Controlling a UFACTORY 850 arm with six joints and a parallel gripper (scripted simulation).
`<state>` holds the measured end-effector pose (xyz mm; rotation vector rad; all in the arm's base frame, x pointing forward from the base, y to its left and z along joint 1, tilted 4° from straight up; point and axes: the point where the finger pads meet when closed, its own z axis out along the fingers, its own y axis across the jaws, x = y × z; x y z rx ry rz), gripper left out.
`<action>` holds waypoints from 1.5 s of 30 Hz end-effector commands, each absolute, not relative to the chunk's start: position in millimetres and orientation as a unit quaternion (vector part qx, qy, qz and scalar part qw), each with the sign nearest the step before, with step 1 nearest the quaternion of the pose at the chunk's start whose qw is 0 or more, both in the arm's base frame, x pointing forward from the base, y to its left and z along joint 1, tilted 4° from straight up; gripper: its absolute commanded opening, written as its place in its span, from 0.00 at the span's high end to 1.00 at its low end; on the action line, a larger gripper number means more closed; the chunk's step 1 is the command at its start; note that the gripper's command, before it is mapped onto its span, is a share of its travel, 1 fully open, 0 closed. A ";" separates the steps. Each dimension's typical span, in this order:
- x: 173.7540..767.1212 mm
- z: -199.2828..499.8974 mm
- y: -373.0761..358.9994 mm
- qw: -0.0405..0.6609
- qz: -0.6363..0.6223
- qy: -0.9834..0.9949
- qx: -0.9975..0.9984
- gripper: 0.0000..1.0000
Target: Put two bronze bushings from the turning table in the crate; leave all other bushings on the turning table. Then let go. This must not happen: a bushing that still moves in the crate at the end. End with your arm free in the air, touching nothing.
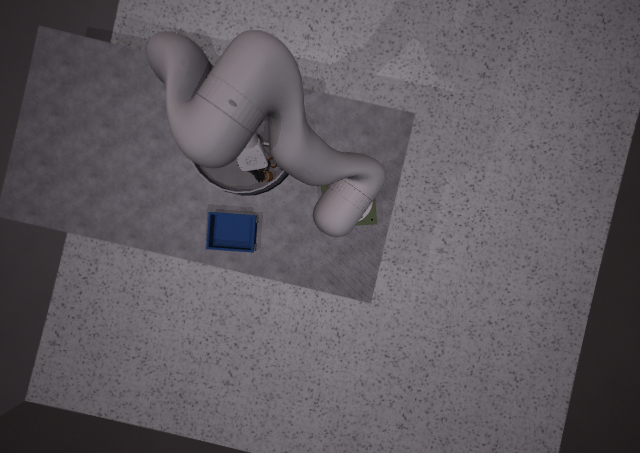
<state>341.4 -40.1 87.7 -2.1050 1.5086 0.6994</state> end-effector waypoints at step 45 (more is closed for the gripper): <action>461.6 96.5 -24.9 0.228 0.253 0.547 -0.765 1.00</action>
